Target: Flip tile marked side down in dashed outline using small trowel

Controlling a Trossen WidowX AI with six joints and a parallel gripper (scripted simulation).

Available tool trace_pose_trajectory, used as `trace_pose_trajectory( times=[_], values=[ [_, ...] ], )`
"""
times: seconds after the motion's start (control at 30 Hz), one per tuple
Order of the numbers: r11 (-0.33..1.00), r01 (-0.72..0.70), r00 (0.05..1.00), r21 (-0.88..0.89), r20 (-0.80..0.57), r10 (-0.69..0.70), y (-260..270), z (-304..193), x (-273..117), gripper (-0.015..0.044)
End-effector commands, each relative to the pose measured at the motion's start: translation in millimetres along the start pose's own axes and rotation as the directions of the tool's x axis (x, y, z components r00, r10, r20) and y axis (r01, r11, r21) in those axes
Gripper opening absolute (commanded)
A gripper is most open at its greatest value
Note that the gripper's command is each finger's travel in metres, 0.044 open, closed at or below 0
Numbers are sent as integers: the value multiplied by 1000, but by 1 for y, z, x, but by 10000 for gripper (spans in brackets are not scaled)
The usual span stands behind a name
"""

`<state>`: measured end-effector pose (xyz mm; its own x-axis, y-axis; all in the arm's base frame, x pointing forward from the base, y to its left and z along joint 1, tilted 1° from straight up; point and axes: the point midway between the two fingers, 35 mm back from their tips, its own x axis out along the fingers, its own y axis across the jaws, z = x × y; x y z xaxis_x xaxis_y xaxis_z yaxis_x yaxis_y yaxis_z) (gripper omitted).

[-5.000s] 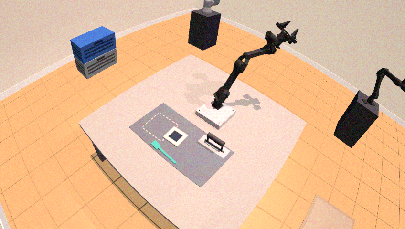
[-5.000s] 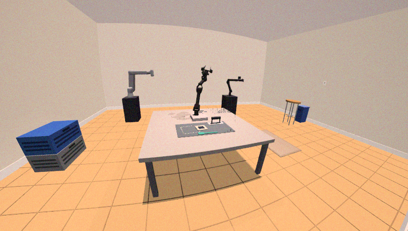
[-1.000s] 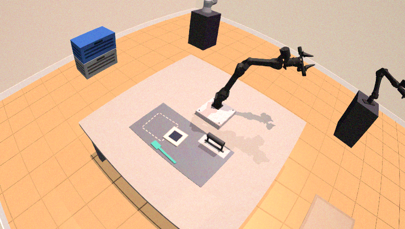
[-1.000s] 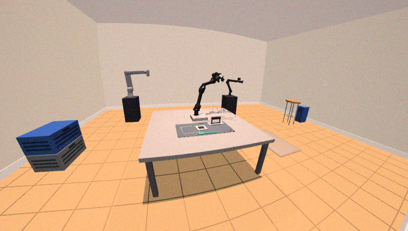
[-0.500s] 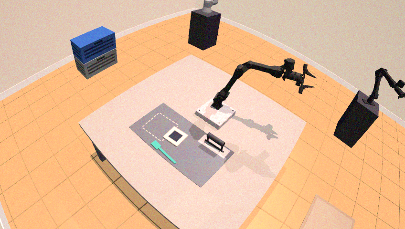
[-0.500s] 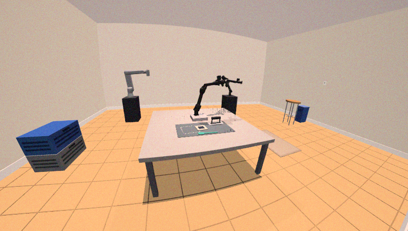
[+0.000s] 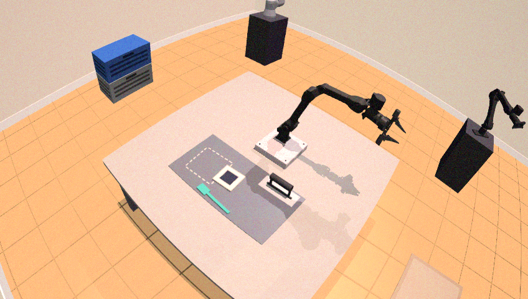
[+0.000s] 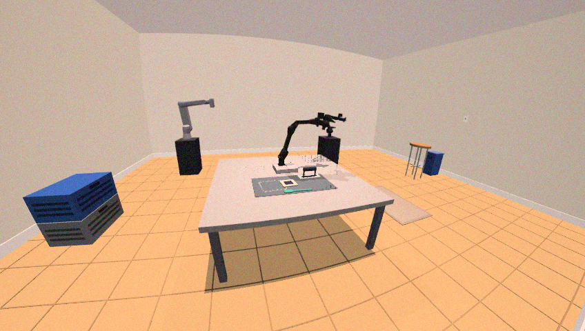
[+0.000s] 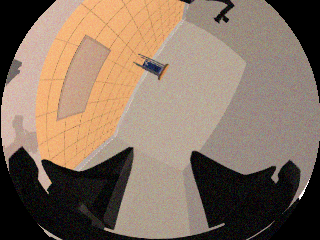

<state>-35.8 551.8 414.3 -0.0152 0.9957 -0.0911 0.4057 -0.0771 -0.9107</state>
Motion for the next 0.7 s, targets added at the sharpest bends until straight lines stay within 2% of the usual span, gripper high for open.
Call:
trace_pose_trajectory(
  times=[0.0,0.33,0.67],
  values=[
    [995,-81,997,53,-13,81,29,-17,2,270],
    [930,-286,951,229,-50,305,109,-65,-7,270],
    [790,-432,859,435,-68,507,187,-107,-34,270]
  ],
)
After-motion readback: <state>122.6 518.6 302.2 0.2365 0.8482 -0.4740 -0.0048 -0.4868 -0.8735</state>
